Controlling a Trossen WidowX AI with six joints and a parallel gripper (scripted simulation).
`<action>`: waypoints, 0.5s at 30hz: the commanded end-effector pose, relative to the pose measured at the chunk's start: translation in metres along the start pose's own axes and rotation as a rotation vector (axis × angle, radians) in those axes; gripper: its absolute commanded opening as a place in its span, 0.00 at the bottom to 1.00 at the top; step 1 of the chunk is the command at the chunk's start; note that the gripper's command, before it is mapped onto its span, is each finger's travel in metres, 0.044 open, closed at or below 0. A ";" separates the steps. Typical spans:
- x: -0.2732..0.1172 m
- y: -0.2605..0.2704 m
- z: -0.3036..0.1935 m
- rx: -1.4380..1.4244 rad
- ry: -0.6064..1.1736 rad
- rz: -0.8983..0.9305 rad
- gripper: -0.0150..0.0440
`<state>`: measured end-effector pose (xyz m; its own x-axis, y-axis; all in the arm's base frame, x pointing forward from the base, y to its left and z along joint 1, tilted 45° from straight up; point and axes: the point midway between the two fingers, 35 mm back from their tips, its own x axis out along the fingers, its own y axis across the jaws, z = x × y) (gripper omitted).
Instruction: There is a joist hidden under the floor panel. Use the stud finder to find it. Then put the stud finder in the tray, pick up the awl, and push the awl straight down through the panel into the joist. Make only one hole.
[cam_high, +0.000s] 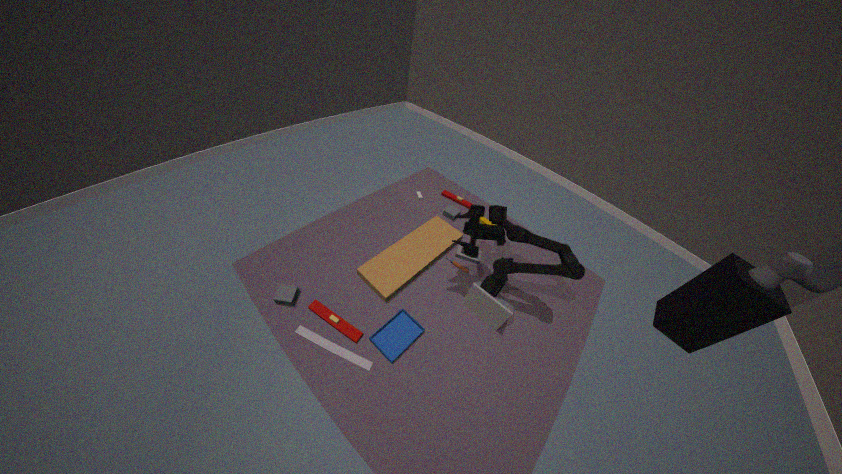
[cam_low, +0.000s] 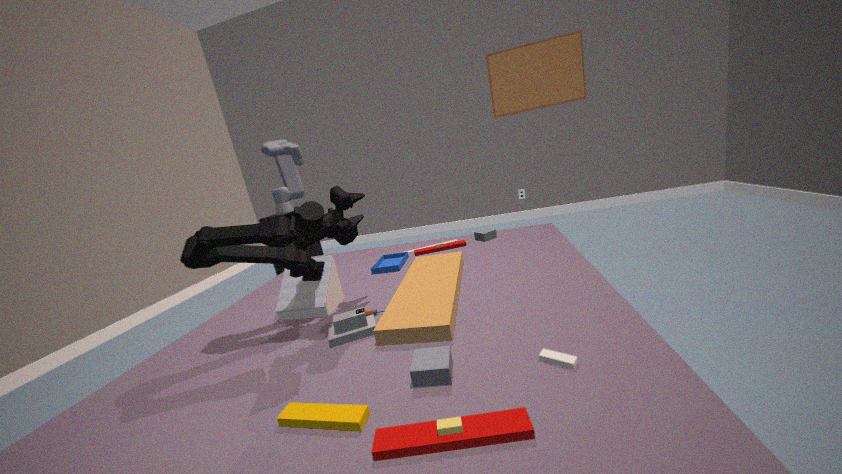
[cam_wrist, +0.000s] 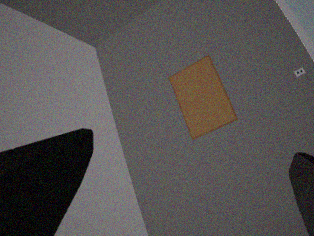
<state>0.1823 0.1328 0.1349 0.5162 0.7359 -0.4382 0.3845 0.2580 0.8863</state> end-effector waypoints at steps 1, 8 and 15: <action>0.000 0.000 0.002 -0.013 -0.010 -0.004 0.98; -0.020 -0.012 0.071 -0.504 -0.320 -0.276 1.00; -0.066 -0.031 0.131 -0.973 -0.410 -0.773 1.00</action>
<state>0.2198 0.0715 0.1220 0.6840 0.4061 -0.6060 0.1676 0.7210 0.6723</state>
